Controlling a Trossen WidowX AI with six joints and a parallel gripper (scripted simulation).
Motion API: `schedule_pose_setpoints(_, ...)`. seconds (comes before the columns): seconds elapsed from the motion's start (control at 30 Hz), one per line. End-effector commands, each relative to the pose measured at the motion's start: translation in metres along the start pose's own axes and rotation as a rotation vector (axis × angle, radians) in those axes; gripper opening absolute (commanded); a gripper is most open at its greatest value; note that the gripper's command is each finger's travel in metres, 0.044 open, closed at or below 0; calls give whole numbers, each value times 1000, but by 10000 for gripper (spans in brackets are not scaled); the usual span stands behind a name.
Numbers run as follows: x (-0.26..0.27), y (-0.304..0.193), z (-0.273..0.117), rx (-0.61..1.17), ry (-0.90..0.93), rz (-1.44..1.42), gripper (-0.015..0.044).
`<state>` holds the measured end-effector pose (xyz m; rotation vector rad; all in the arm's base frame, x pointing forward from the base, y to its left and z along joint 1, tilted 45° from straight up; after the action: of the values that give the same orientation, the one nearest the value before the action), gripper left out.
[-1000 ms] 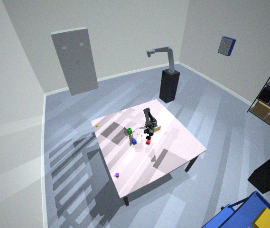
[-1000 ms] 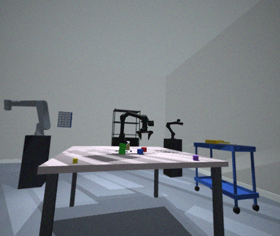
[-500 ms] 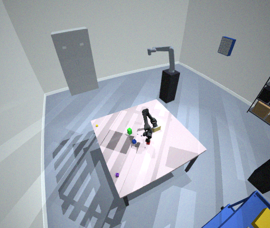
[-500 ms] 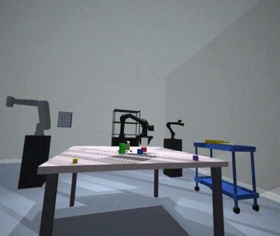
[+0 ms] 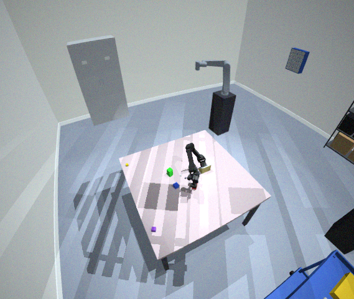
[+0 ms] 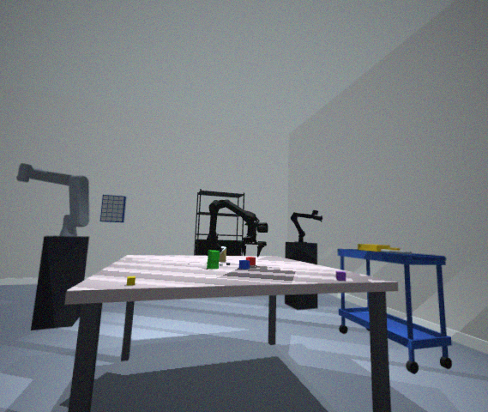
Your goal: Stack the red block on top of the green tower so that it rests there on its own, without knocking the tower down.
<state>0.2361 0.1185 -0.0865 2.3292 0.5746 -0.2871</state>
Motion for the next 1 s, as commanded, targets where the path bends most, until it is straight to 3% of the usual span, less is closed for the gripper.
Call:
schedule_pose_setpoints(0.0, 0, 1, 7, -4, -1, -5, 440)
schedule_pose_setpoints(0.97, -2, 2, 45, -7, -2, -4, 440)
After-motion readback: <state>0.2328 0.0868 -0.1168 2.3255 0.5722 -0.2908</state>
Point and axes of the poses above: the point midway between the two fingers, 35 mm back from their tips, its own z axis out along the fingers, its own x axis across the jaws, y = z × x, the point moved 1 cm from there along -z, back along the fingers, and after that the axes turned 13 degrees about z, right-handed, at the moved point
